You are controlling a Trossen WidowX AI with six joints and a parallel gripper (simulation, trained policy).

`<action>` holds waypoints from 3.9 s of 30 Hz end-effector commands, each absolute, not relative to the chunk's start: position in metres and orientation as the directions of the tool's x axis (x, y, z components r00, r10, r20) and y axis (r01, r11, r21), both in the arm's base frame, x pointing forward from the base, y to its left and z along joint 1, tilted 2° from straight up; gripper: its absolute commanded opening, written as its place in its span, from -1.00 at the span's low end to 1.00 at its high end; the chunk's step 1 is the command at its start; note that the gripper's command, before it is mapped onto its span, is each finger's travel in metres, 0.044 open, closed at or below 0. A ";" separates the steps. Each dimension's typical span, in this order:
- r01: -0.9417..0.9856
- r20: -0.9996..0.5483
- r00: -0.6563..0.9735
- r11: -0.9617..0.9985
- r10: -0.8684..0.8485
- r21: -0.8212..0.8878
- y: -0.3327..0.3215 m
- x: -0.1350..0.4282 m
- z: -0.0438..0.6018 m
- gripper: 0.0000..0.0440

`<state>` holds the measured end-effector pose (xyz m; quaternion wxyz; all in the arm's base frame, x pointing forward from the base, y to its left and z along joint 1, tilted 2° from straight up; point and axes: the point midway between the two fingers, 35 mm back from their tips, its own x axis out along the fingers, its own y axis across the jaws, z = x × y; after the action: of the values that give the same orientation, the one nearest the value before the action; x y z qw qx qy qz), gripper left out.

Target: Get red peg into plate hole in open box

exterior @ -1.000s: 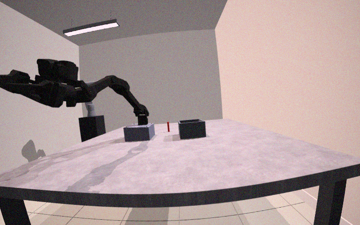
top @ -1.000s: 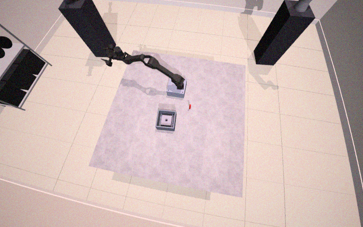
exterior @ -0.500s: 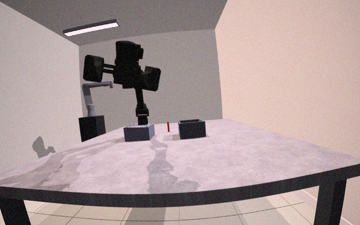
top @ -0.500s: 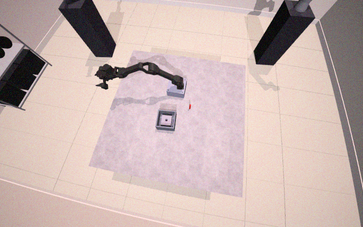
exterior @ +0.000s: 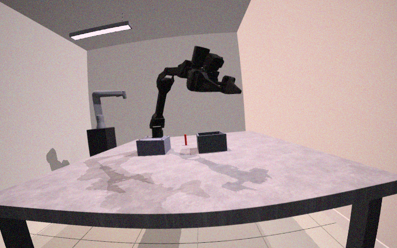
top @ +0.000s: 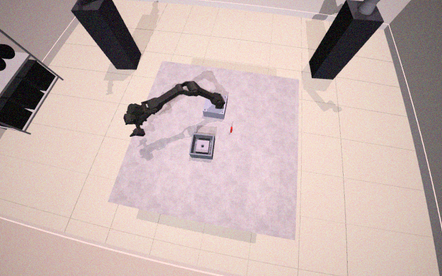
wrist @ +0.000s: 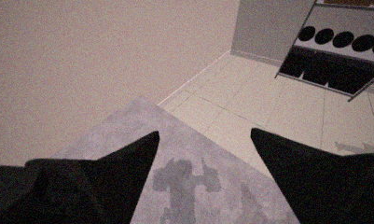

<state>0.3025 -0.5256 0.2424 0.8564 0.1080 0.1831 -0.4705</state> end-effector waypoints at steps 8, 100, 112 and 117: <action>0.758 -0.579 0.588 0.634 -0.564 0.153 -0.375 0.397 0.243 1.00; 0.889 -0.988 -0.049 0.444 -0.145 -0.109 0.098 0.188 -0.025 -0.05; 0.864 -0.991 -0.059 0.492 -0.118 -0.110 0.095 0.193 -0.013 -1.00; 0.849 -0.990 -0.005 0.523 -0.142 -0.079 0.090 0.200 0.001 -1.00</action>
<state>0.1962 0.0936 -0.0082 0.6247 0.3044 0.6011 -0.3946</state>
